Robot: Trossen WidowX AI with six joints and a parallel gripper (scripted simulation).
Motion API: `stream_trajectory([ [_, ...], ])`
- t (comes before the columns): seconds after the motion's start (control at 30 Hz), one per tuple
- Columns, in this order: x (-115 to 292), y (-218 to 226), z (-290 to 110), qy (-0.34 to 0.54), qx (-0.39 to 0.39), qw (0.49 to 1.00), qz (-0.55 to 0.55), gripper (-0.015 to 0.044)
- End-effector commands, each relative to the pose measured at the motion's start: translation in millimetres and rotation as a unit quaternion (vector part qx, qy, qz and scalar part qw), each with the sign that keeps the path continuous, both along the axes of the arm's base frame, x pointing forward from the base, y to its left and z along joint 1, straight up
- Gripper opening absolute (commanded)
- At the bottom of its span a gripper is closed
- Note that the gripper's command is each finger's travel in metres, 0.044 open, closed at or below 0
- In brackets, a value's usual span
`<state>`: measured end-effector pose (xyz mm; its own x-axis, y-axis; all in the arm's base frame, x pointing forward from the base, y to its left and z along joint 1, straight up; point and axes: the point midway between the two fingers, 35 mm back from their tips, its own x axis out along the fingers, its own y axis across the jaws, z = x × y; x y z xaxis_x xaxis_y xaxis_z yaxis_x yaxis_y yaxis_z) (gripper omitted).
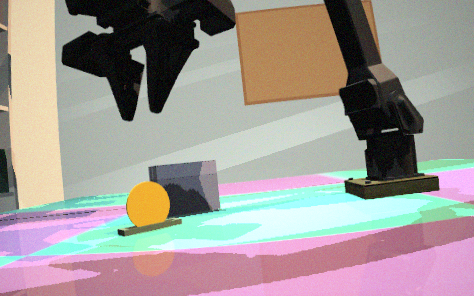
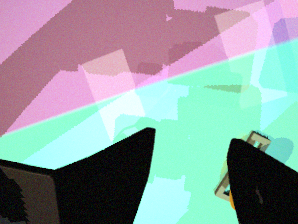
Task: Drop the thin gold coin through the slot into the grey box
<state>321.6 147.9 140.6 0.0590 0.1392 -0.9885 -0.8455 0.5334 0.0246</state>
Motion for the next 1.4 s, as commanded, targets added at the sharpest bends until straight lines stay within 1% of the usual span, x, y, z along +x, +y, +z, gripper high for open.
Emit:
stream_trajectory([
  [0.0, 20, -65, 2, 0.020, -0.044, 0.992, -0.116, 0.0161],
  [0.07, 23, -87, 3, 0.027, -0.058, 0.986, -0.153, 0.0161],
  [0.1, 23, -90, 3, 0.028, -0.060, 0.985, -0.158, 0.0161],
  [0.23, 21, -85, 1, 0.028, -0.060, 0.985, -0.158, 0.0161],
  [0.37, 22, -85, -30, 0.028, -0.060, 0.985, -0.158, 0.0161],
  [0.53, 22, -85, -33, 0.028, -0.060, 0.985, -0.158, 0.0161],
  [0.63, 22, -82, -46, 0.028, -0.060, 0.985, -0.158, 0.0161],
  [0.8, 22, -82, -48, 0.028, -0.060, 0.985, -0.158, 0.0161],
  [1.37, 24, -82, -76, 0.028, -0.059, 0.985, -0.158, 0.0161],
])
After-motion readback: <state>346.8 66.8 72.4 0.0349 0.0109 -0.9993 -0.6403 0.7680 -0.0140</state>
